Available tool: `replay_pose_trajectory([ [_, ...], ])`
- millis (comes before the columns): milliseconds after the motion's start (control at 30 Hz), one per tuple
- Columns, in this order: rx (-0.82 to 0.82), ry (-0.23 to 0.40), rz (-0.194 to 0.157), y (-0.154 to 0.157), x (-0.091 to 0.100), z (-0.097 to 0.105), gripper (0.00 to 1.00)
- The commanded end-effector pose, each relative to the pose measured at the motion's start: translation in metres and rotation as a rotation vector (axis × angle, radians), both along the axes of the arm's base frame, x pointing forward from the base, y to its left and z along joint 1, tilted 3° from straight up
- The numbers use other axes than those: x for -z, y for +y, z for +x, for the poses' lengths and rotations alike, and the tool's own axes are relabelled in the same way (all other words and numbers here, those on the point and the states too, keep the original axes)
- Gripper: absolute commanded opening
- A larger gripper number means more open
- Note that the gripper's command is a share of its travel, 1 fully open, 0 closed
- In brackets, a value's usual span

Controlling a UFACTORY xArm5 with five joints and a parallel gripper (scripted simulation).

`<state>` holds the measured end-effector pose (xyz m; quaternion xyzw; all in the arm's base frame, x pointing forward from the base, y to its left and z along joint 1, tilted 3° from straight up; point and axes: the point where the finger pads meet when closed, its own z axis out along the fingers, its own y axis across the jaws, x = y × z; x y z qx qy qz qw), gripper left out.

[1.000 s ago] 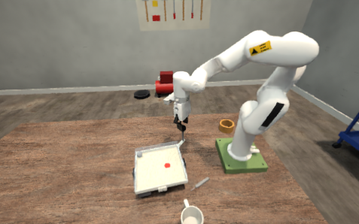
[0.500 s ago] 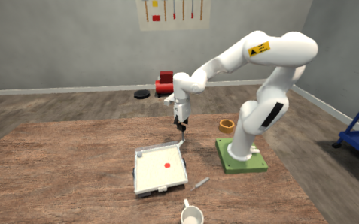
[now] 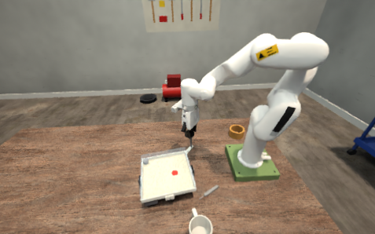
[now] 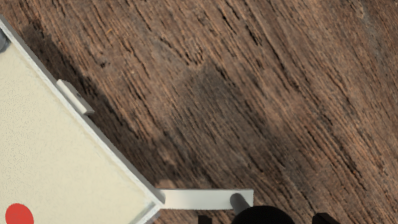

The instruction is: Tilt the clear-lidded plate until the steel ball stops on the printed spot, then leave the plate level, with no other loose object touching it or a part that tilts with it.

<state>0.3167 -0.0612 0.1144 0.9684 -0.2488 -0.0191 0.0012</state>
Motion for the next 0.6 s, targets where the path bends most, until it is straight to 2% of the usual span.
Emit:
replay_pose_trajectory([
  [0,0.000,-0.003,-0.001,0.000,0.004,0.001,0.62],
  [567,0.000,-0.003,-0.001,0.000,0.014,0.001,0.62],
])
